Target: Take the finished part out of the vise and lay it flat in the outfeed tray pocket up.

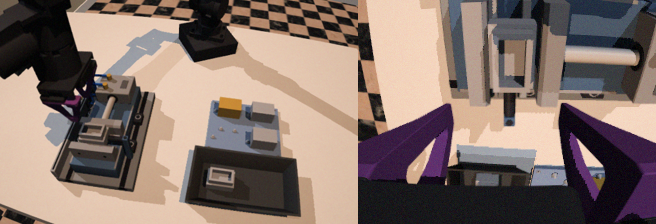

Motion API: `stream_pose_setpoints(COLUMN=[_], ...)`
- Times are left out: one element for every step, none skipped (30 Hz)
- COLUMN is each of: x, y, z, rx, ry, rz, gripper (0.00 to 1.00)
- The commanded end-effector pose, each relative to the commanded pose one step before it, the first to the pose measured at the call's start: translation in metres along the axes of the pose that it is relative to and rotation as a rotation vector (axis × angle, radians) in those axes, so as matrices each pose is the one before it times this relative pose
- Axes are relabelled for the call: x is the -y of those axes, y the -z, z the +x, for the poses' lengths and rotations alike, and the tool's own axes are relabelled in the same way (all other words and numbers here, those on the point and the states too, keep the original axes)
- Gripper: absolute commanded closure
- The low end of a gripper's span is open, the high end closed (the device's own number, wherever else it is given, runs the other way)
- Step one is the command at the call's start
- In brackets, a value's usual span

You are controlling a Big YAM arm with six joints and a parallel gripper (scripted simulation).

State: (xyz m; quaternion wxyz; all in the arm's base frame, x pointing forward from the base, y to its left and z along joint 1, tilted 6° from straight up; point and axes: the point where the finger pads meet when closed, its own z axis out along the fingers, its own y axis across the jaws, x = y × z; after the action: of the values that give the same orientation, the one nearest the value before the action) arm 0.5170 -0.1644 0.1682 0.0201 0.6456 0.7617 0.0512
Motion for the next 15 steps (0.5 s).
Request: stream_pose_setpoints(x=[-0.00076, -0.00008, -0.00015, -0.00016, -0.00017, -0.00018, -0.0002, -0.00021, -0.00018, 0.0, 0.0, 0.00039, -0.00001, -0.00003, -0.00014], y=[-0.00761, -0.00188, -0.00107, -0.00116, -0.00126, -0.00136, -0.00146, -0.00155, -0.00162, 0.0, 0.0, -0.00159, -0.00173, -0.00179, -0.00187], z=[0.0005, 0.00024, 0.00032, 0.00035, 0.00039, 0.00042, 0.00045, 0.00047, 0.00043, 0.0, 0.0, -0.00076, 0.00007, 0.00013, 0.00033], rx=[0.00023, -0.00087, -0.00006, -0.00007, -0.00008, -0.00008, -0.00009, -0.00009, -0.00008, 0.0, 0.0, 0.00016, -0.00001, -0.00002, -0.00006], ry=[-0.01426, 0.00044, 0.00065, 0.00071, 0.00077, 0.00083, 0.00089, 0.00094, 0.00085, 0.0, 0.0, -0.00157, 0.00011, 0.00023, 0.00065], rz=[0.00082, 0.00162, 0.00004, 0.00004, 0.00004, 0.00005, 0.00005, 0.00006, 0.00005, 0.0, 0.0, -0.00004, 0.00003, 0.00003, 0.00005], gripper=[0.36, 0.36, 0.36, 0.36, 0.36, 0.36, 0.36, 0.36, 0.36, 0.36, 0.36, 0.36, 0.36, 0.36, 0.36])
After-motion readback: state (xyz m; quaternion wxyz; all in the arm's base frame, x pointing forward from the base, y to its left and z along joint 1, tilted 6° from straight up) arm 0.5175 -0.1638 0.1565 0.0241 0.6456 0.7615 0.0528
